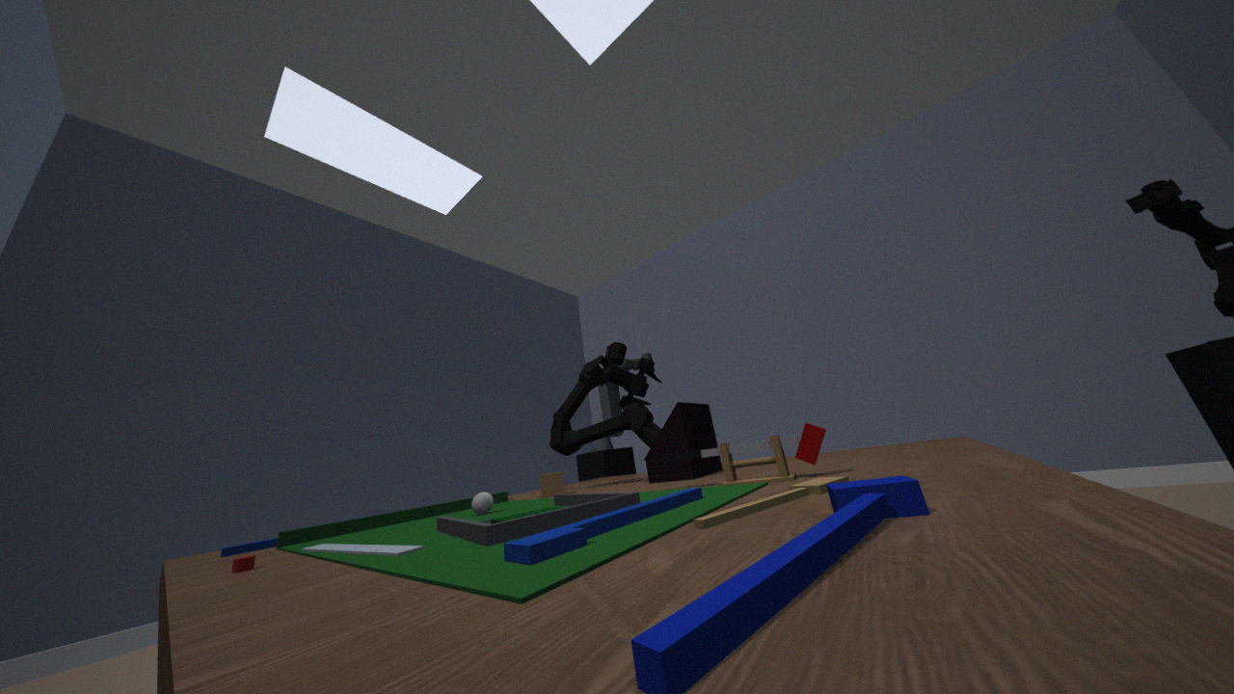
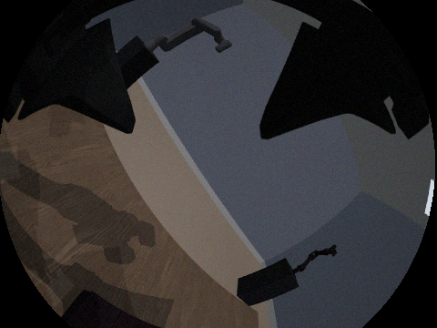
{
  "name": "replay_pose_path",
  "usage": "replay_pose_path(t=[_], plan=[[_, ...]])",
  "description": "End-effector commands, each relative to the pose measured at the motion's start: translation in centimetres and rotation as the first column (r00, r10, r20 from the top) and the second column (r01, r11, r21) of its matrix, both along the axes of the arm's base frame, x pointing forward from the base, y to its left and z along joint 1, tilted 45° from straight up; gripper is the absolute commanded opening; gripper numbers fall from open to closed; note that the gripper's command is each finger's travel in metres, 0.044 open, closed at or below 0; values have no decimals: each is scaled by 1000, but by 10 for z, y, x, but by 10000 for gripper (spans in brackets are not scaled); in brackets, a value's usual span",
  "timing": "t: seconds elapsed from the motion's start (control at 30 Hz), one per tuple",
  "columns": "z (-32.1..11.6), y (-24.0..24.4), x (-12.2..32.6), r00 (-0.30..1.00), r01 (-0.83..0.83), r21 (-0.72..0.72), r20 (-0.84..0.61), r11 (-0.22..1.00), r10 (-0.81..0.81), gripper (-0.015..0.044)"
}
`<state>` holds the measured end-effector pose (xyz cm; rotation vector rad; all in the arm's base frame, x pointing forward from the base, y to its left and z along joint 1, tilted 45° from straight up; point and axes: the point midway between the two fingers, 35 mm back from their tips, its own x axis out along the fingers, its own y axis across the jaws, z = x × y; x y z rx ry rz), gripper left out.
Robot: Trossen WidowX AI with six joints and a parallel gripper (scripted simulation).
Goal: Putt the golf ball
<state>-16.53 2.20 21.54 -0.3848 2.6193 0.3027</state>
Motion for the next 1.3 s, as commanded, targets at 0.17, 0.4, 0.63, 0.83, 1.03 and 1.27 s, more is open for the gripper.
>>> replay_pose_path(t=[0.17, 0.4, 0.63, 0.83, 1.03, 1.27], plan=[[-21, 69, 1, 991, 11, 264, 129, 964, -46, 440], [-61, 154, 37, 929, -145, 485, 367, 863, -50, 440], [-97, 201, 85, 837, -332, 510, 547, 793, -1, 440], [-132, 227, 137, 736, -493, 444, 672, 748, 85, 440], [-173, 240, 195, 609, -669, 330, 757, 666, 236, 440], [-221, 237, 257, 439, -849, 194, 778, 492, 450, 440]])
